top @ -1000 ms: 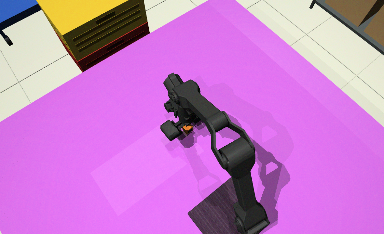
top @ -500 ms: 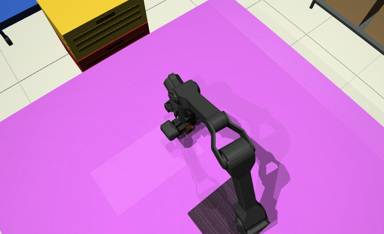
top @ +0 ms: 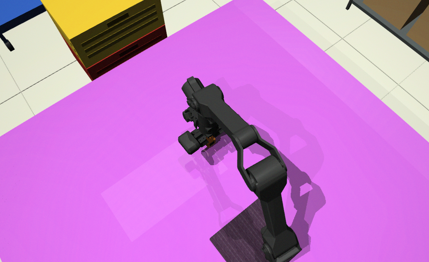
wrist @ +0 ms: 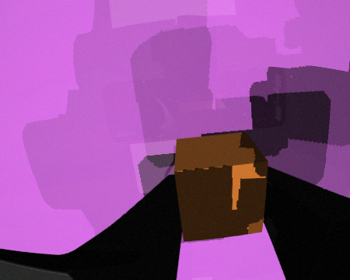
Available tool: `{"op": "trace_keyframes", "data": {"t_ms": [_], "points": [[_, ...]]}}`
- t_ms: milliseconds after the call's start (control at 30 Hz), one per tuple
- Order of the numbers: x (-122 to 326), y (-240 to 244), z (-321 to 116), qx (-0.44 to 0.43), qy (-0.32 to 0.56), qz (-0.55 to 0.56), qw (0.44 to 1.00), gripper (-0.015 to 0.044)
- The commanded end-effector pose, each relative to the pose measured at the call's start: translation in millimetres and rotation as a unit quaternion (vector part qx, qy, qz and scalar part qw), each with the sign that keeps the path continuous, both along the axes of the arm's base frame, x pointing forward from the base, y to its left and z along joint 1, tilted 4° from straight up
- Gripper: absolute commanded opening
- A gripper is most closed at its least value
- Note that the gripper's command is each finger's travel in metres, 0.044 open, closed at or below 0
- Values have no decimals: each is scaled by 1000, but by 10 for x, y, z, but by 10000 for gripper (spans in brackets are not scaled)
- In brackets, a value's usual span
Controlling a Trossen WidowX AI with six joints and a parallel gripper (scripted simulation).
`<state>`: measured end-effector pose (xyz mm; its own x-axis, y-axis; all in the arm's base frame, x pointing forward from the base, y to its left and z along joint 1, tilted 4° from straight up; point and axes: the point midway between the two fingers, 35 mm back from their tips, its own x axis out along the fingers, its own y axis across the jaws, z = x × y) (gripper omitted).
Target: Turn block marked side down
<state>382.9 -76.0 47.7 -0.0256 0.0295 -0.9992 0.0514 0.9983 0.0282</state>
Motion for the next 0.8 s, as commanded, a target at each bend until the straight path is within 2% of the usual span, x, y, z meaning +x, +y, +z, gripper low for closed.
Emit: {"op": "trace_keyframes", "data": {"t_ms": [0,767], "points": [[0,-8,57,-2,-2,-2,1000,0],[21,-17,-41,-9,-158,-9,987,0]]}}
